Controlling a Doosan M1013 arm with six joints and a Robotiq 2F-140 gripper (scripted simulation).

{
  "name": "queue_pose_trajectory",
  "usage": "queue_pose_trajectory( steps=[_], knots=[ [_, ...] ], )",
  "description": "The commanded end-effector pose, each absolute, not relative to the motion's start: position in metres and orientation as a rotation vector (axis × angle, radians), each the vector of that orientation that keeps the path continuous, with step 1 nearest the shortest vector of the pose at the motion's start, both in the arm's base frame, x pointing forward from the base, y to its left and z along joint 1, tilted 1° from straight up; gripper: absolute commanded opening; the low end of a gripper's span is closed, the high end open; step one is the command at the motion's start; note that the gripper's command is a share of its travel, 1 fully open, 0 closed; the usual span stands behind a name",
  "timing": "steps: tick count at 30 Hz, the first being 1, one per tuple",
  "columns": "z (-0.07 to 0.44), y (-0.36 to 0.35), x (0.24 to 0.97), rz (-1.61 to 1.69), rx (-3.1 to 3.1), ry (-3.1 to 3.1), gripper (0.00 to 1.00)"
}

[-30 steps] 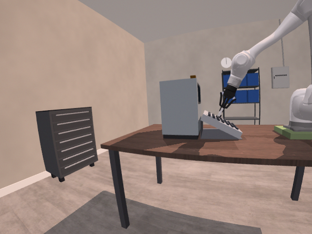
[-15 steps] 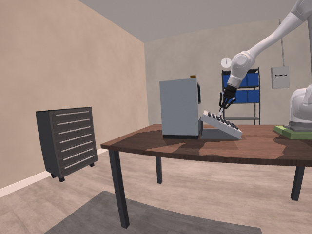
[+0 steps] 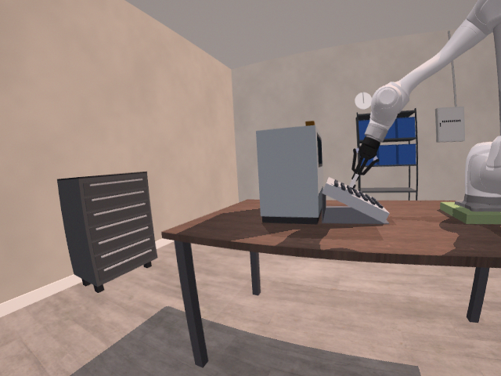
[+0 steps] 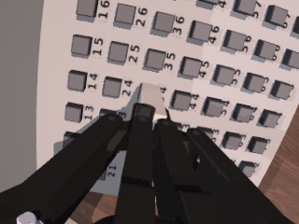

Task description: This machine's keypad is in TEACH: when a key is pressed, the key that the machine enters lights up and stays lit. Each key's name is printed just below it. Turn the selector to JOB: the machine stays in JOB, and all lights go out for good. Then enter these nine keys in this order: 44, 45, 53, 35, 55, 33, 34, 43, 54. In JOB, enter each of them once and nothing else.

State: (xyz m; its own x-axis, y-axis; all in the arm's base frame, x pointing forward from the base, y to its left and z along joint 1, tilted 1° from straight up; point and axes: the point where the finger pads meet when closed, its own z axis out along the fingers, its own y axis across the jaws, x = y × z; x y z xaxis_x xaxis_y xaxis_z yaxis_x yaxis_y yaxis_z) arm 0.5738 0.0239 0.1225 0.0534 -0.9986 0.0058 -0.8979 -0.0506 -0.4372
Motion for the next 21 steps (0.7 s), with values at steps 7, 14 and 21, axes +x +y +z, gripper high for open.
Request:
queue_pose_trajectory(
  steps=[7,14,21],
  knots=[
    [0.1198,0.024,0.5751,-0.446,-2.021,1.913,0.0],
    [0.1161,0.0241,0.5769,-0.446,-2.021,1.913,0.0],
    [0.1136,0.0241,0.5782,-0.446,-2.021,1.913,0.0]
  ],
)
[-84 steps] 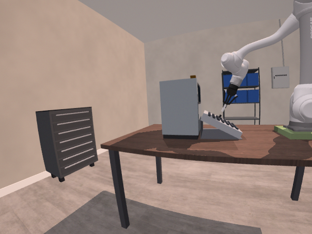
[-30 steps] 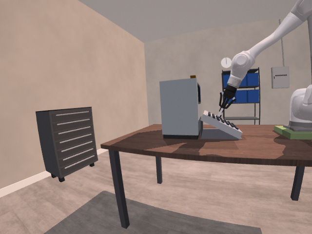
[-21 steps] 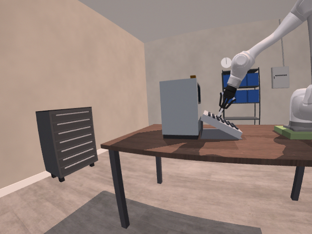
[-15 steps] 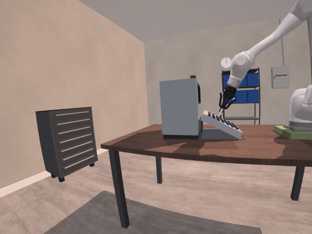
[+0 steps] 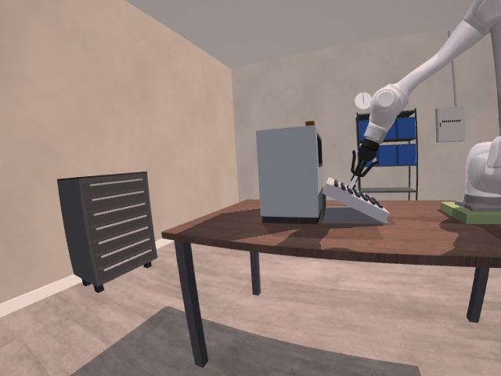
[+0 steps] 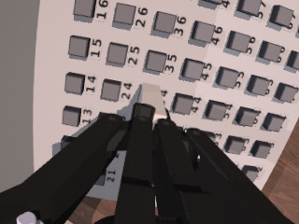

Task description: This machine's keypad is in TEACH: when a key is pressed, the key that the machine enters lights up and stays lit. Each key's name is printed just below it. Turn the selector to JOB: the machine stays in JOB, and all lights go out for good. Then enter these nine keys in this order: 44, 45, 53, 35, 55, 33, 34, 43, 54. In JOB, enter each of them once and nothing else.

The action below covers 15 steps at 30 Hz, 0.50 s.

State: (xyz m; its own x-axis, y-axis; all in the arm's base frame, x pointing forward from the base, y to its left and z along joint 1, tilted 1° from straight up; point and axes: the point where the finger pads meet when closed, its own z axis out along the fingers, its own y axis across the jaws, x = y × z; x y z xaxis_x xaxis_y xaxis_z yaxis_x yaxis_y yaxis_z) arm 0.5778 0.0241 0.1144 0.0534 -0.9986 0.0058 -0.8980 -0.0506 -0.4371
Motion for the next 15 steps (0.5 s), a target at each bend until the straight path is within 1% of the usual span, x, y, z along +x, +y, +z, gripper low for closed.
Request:
queue_pose_trajectory(
  steps=[1,15],
  knots=[
    [0.1131,0.0241,0.5784,-0.446,-2.021,1.913,0.0],
    [0.1104,0.0242,0.5797,-0.446,-2.021,1.913,0.0]
  ],
)
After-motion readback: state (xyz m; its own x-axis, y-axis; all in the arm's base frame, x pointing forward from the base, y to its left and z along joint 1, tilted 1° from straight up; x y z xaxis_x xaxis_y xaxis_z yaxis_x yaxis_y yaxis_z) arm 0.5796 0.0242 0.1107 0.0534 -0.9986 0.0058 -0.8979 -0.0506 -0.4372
